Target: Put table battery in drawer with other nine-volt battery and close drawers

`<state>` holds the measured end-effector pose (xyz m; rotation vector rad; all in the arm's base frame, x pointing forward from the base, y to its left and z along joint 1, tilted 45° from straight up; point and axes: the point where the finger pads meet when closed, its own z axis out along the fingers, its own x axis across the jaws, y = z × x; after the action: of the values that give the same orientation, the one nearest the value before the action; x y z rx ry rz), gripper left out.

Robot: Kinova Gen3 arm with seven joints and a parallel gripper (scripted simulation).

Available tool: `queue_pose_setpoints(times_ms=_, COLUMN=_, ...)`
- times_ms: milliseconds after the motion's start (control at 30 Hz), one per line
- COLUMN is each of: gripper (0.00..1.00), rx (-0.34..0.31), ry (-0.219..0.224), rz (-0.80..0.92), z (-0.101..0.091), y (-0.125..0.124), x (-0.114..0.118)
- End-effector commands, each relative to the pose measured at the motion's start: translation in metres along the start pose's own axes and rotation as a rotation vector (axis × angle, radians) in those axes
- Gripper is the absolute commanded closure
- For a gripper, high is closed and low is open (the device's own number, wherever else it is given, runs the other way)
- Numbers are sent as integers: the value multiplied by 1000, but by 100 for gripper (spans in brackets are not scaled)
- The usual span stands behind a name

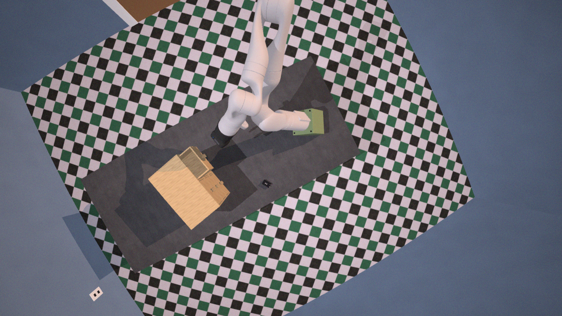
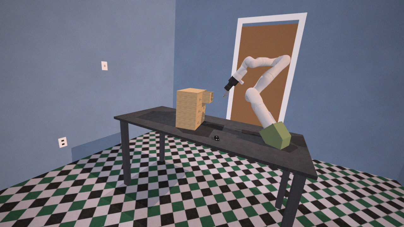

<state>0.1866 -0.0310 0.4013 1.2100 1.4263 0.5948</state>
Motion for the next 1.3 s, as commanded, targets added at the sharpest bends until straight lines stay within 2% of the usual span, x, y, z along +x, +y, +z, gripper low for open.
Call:
queue_pose_setpoints(times_ms=0, gripper=33, rx=4, ry=0, rz=-1, z=2, y=1, x=0)
queue_pose_setpoints(times_ms=1267, gripper=33, rx=4, ry=0, rz=-1, z=48, y=36, x=0)
